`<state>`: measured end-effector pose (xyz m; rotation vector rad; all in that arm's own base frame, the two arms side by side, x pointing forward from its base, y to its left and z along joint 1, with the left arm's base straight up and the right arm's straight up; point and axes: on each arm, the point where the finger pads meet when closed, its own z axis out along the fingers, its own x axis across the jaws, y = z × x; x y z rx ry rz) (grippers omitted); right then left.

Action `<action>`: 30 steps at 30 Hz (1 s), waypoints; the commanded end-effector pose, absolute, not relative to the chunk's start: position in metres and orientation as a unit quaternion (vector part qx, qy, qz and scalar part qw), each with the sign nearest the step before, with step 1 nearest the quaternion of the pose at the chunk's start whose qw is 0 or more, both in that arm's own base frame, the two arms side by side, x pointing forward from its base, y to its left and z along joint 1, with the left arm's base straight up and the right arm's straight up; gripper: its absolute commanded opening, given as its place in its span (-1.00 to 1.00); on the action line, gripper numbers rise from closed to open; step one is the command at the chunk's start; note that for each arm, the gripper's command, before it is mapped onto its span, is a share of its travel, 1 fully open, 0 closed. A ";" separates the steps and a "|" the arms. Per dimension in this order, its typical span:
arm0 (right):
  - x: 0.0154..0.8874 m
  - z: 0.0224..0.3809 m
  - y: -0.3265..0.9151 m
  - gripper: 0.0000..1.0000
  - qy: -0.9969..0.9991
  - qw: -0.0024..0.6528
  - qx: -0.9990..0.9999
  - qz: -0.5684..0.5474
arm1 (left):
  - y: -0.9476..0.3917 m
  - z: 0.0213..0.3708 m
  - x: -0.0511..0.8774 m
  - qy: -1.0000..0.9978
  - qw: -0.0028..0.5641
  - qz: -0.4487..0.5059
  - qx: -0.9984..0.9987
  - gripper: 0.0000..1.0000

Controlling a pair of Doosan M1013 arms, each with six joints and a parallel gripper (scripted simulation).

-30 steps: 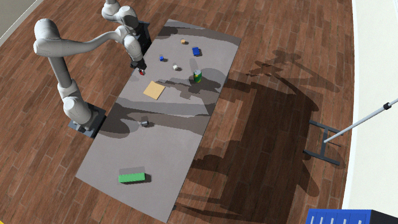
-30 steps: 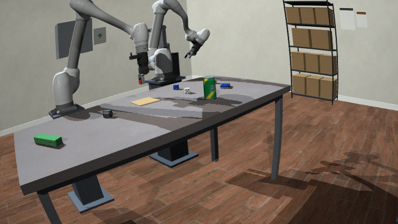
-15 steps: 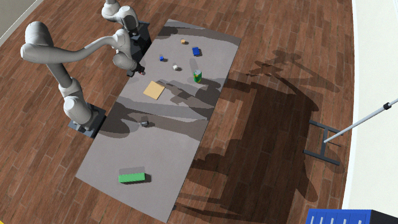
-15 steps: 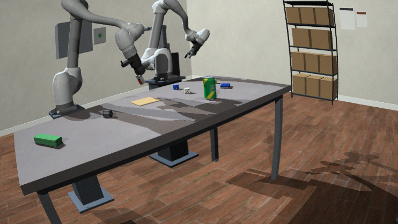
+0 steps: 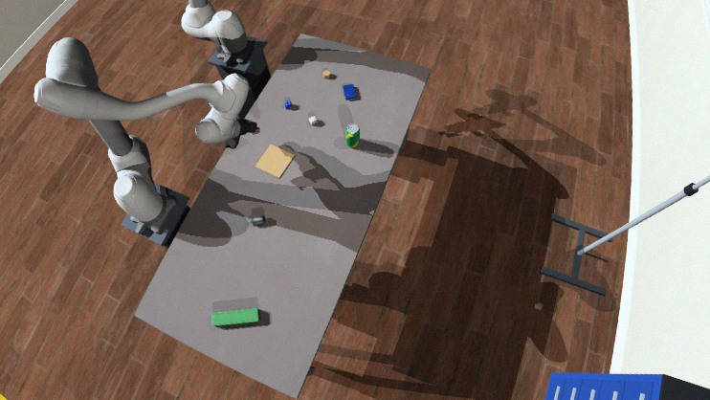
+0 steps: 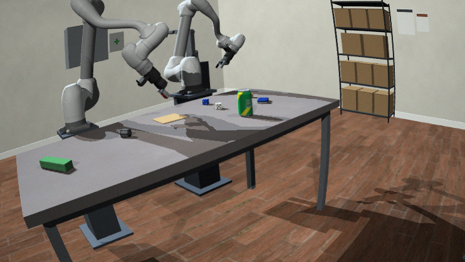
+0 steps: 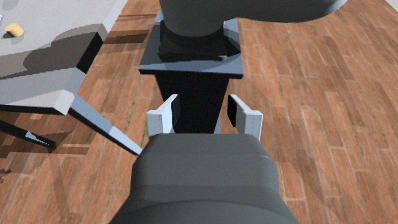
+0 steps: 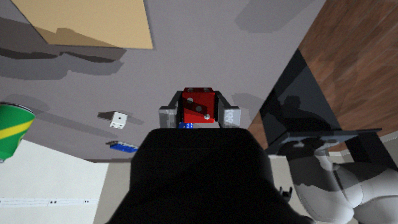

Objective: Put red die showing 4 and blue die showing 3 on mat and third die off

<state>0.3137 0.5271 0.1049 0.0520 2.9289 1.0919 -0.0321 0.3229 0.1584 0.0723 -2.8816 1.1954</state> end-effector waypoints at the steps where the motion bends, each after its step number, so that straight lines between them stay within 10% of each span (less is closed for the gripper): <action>1: 0.310 0.103 0.526 0.14 0.903 0.000 0.006 0.429 | 0.323 0.159 -0.032 -0.924 0.011 0.383 0.023 1.00; 30: 0.311 0.081 0.525 0.14 0.857 0.004 0.007 0.515 | 0.323 0.159 -0.032 -0.924 0.011 0.383 0.023 1.00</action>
